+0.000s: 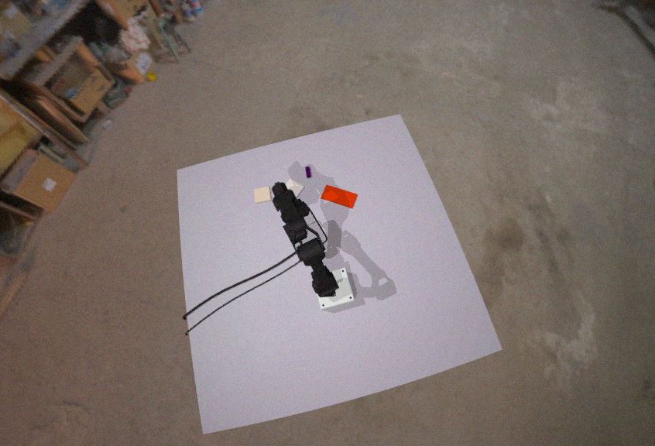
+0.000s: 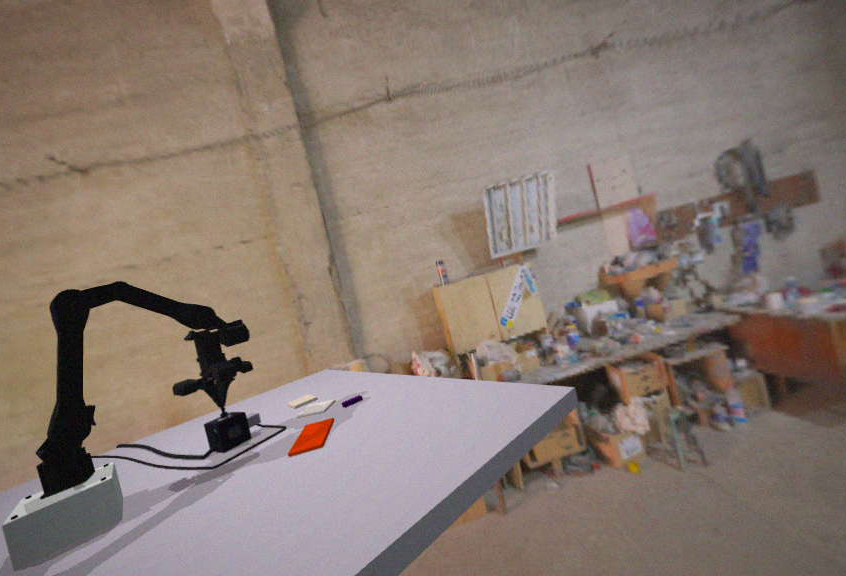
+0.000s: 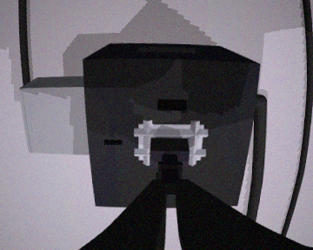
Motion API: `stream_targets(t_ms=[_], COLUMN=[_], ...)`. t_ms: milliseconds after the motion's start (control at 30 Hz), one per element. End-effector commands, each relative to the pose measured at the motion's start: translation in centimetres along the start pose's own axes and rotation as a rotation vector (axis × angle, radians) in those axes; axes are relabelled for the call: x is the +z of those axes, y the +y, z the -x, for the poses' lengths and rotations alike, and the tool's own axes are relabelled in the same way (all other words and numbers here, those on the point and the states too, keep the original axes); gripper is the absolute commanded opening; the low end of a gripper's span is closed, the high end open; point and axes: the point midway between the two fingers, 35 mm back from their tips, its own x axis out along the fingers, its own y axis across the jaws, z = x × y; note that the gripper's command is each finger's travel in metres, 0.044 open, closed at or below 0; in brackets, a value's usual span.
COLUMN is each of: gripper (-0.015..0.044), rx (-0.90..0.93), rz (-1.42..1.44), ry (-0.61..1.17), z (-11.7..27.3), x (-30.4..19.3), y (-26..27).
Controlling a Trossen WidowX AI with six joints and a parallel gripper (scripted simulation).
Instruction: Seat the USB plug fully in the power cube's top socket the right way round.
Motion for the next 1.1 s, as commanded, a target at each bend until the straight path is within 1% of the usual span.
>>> stream_targets(t_ms=[0, 300, 400, 433, 1067], gripper=[0.0, 0.0, 0.0079, 0.0095, 0.0095], rx=[-0.011, -0.011, 0.0, 0.0, 0.002], rz=[-0.005, -0.005, 0.0, 0.0, 0.0], ry=[0.001, 0.001, 0.0, 0.0, 0.0], z=[-0.5, -0.5, 0.0, 0.0, 0.09], x=[0.03, 0.03, 0.0, 0.0, -0.01], y=[-0.09, -0.09, 0.0, 0.0, 0.03])
